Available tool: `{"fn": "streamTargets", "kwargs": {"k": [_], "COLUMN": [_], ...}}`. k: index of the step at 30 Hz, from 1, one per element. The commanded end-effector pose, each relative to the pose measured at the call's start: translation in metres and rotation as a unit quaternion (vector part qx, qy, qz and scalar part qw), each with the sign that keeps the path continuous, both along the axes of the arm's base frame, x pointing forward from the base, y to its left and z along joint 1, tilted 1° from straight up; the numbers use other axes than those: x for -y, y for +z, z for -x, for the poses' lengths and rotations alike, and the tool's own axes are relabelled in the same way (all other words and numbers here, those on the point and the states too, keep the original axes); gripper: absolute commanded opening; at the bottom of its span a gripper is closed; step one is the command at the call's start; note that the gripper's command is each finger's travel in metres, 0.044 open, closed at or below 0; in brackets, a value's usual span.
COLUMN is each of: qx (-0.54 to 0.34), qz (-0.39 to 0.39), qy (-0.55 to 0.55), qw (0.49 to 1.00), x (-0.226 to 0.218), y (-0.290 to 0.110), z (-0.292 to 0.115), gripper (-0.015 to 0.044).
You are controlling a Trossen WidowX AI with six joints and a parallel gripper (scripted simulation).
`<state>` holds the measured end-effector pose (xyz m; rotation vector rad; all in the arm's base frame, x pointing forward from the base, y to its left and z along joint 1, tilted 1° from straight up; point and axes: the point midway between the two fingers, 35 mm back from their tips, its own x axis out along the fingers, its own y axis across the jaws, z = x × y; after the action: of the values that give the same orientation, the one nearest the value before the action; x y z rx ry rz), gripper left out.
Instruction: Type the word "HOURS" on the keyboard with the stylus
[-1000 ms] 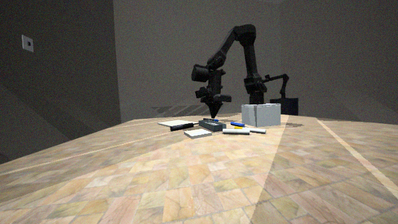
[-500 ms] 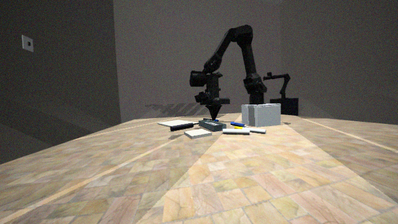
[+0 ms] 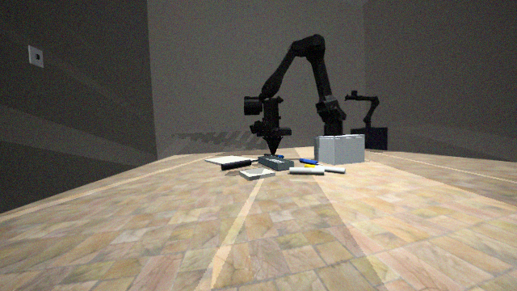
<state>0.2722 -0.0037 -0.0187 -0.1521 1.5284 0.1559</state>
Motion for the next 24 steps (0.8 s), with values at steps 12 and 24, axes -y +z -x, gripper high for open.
{"fn": "streamTargets", "kwargs": {"k": [12,24], "qx": [0.003,0.001], "qz": [0.003,0.002], "qy": [-0.005,-0.005], "qw": [1.000,1.000], "x": [0.052,0.033], "y": [0.001,-0.001], "z": [-0.011,0.022], "gripper": [0.0000,0.0000]}}
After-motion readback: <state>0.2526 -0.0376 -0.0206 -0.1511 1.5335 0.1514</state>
